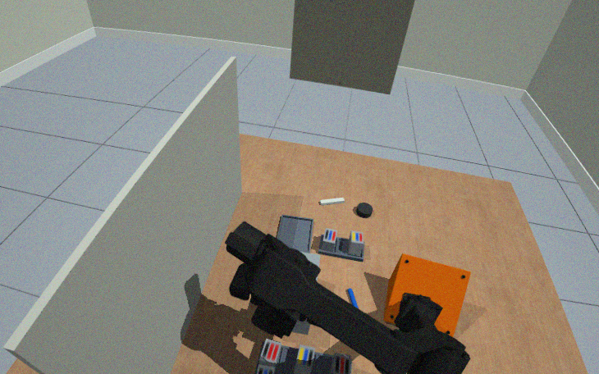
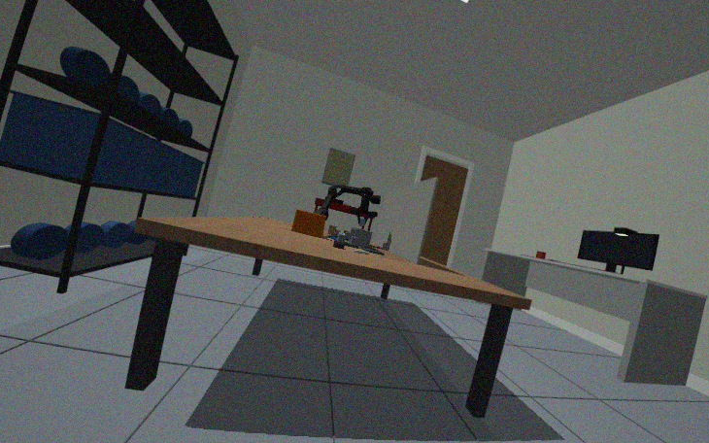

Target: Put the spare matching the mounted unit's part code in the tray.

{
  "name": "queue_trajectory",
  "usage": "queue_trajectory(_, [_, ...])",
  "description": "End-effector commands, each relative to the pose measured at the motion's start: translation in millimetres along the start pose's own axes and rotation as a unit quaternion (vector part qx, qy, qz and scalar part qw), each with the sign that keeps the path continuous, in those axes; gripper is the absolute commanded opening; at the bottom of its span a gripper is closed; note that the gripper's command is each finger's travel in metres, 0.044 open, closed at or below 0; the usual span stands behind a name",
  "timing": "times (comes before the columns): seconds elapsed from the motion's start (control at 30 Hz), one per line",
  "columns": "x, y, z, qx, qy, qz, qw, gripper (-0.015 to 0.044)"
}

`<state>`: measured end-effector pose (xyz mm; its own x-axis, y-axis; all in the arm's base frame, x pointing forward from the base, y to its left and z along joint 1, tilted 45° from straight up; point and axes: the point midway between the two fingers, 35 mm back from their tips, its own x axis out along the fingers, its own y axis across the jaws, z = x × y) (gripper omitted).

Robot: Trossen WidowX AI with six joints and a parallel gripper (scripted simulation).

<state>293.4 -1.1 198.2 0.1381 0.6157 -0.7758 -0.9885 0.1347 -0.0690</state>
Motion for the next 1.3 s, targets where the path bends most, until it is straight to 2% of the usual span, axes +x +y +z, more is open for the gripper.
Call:
queue_trajectory(0.0, [0.6, -13.0, -17.2, 0.001, 0.005, 0.002, 1.0, 0.0])
queue_trajectory(0.6, [8.5, -55.0, -110.1, 0.008, 0.012, 0.014, 1.0, 0.0])
queue_trajectory(1.27, [28.0, -64.9, -217.2, 0.007, -0.009, 0.02, 1.0, 0.0])
